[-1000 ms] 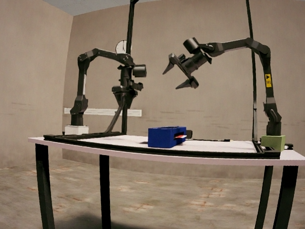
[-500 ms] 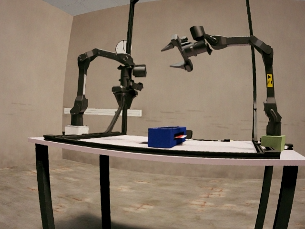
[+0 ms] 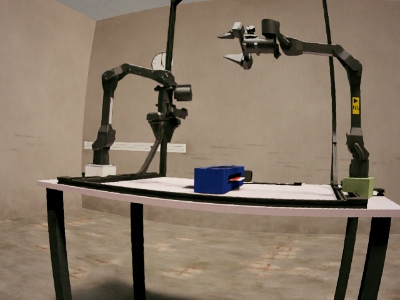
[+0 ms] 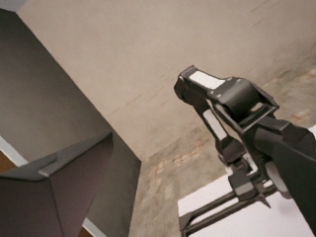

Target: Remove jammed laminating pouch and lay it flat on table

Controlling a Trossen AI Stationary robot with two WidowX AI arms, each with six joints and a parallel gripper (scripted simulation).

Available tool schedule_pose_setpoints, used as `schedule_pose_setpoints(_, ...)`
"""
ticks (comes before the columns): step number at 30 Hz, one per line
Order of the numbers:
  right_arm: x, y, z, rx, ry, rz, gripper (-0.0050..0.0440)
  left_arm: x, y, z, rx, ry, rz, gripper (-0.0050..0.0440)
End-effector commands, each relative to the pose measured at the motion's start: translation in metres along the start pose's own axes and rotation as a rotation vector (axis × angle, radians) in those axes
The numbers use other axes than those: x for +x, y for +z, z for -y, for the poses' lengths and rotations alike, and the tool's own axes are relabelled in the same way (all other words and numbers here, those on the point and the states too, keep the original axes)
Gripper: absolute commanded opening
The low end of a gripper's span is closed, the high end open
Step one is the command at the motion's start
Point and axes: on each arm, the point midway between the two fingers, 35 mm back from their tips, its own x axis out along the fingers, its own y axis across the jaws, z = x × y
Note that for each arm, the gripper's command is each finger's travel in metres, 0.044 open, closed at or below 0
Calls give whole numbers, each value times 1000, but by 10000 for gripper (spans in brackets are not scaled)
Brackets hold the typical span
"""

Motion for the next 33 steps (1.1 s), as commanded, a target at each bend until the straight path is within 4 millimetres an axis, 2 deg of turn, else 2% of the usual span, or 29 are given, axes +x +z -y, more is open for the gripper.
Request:
schedule_pose_setpoints(1,-6,2,0,1,6,24,440,-31,66,-51,-51,134,177,440)
schedule_pose_setpoints(4,-6,2,0,1,6,24,440,-49,95,-73,-96,196,274,440)
schedule_pose_setpoints(11,-6,2,0,1,6,24,440,-51,94,-71,-97,194,280,440)
schedule_pose_setpoints(16,-6,2,0,1,6,24,440,-86,138,-105,-166,286,442,440)
schedule_pose_setpoints(21,-6,2,0,1,6,24,440,-128,179,-135,-233,365,612,440)
schedule_pose_setpoints(28,-6,2,0,1,6,24,440,-128,176,-133,-233,360,613,440)
schedule_pose_setpoints(33,-6,2,0,1,6,24,440,-176,211,-159,-293,426,784,440)
